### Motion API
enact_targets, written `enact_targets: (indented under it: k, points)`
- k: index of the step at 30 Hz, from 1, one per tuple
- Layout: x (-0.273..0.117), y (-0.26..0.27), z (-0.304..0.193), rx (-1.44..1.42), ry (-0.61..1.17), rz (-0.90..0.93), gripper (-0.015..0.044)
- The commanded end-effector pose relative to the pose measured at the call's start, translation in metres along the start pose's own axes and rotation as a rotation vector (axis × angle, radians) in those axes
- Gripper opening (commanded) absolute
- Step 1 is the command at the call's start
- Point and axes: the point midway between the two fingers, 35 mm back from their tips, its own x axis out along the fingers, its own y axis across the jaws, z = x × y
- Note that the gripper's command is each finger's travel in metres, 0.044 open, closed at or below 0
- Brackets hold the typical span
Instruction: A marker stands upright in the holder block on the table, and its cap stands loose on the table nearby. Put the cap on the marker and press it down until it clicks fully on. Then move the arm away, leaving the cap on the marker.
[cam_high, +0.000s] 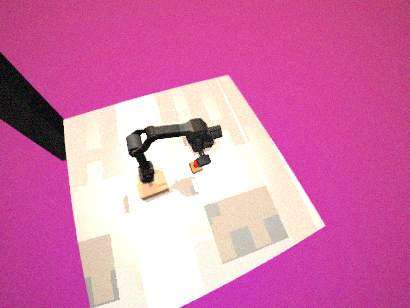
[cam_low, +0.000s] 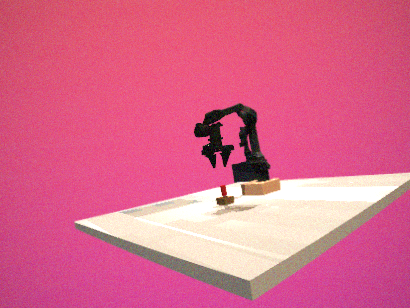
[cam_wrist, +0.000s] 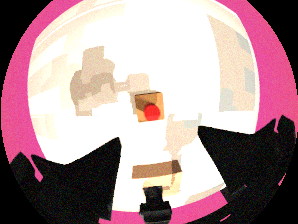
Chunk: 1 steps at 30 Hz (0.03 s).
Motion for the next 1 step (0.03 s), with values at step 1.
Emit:
enact_targets:
  k: [1]
  points:
    - [0.0001,0.0001,-0.0003,0.001,0.003,0.0,0.044]
